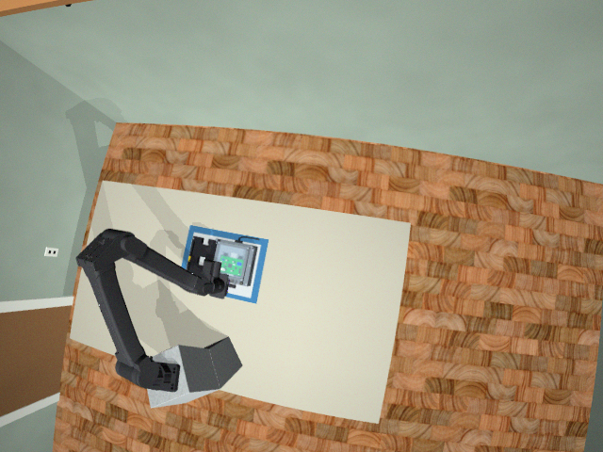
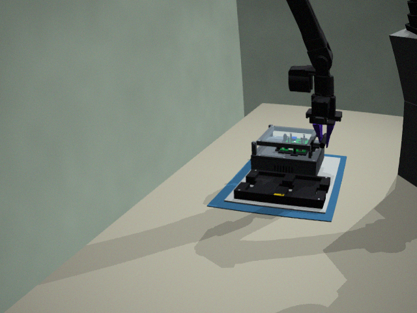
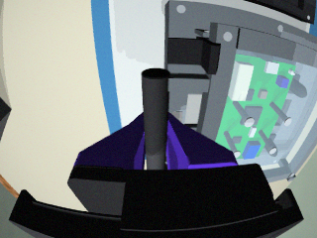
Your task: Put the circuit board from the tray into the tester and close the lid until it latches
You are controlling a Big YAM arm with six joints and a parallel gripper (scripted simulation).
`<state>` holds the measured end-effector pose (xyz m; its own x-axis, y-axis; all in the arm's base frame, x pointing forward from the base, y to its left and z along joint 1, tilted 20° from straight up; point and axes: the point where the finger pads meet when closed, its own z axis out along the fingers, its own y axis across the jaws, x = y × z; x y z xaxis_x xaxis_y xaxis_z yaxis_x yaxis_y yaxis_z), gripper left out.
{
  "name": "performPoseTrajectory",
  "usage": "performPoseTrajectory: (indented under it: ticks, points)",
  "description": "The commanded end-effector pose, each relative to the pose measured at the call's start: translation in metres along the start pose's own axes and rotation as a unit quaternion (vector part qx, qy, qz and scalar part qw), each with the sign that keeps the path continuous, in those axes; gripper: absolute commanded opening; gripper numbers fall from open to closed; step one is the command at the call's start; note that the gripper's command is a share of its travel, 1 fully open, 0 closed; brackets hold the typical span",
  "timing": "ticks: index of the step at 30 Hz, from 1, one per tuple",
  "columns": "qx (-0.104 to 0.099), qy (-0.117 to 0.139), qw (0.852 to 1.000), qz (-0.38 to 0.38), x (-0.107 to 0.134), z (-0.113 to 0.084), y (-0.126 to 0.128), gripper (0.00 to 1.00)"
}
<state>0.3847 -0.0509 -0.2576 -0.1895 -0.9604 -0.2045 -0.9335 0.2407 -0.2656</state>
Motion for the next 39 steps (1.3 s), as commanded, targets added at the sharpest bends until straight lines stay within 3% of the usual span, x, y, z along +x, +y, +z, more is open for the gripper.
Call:
performPoseTrajectory:
  ticks: [1,7,8,39]
  points:
    - [0.001,0.001,1.0,-0.002,0.0015,-0.0016,-0.0025,0.0]
    - [0.001,0.001,1.0,-0.002,0.0016,-0.0016,-0.0026,0.0]
    - [0.001,0.001,1.0,-0.002,0.0016,-0.0016,-0.0026,0.48]
    - [0.01,0.001,1.0,-0.003,0.0014,-0.0024,-0.0072,0.48]
